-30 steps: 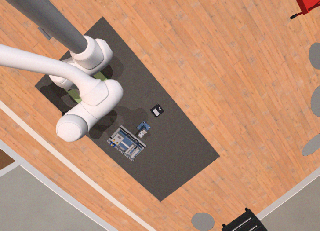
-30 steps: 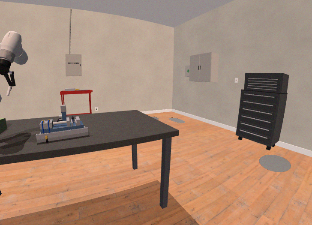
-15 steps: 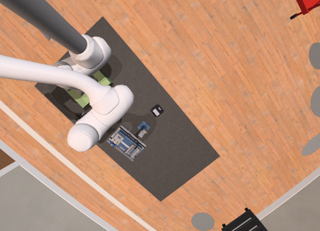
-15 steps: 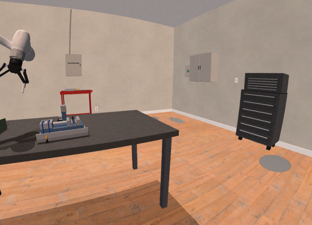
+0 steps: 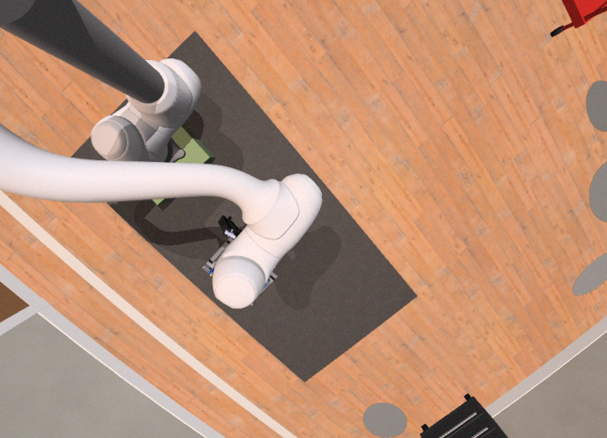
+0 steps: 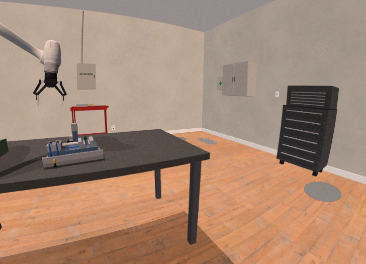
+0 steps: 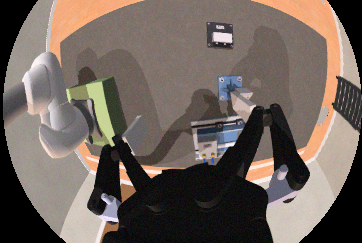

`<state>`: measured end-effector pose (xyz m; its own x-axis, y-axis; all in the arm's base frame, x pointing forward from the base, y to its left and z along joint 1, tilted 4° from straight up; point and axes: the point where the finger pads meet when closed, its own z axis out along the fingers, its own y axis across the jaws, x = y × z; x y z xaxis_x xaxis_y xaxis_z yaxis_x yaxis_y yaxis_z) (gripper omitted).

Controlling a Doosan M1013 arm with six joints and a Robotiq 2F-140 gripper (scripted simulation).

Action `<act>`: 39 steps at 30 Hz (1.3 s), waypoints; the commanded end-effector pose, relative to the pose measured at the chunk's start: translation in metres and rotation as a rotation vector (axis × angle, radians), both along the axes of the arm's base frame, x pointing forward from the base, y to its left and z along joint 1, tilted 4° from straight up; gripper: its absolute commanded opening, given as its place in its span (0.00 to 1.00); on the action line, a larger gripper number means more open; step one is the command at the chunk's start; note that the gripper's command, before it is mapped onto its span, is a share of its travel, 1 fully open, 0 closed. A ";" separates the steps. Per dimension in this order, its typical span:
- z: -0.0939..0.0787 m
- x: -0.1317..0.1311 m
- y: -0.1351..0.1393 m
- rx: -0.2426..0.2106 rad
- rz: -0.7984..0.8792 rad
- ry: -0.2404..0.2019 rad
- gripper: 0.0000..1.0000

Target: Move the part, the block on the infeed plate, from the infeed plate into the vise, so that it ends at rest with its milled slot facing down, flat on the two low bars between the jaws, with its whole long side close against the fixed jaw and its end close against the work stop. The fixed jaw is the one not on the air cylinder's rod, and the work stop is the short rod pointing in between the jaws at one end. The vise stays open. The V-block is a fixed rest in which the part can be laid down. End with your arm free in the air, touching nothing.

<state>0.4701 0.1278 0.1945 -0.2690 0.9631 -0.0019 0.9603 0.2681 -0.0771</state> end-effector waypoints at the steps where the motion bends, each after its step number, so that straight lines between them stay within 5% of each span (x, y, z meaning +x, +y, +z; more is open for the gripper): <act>1: -0.006 0.046 0.053 0.029 -0.113 -0.027 1.00; 7: -0.019 0.095 0.133 0.080 -0.258 -0.037 1.00; 15: -0.021 0.102 0.142 0.081 -0.259 -0.037 1.00; 16: -0.021 0.102 0.142 0.081 -0.259 -0.037 0.51; 39: -0.021 0.102 0.142 0.081 -0.259 -0.037 0.51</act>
<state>0.5678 0.2663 0.1715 -0.0163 0.9975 0.0685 0.9992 0.0188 -0.0363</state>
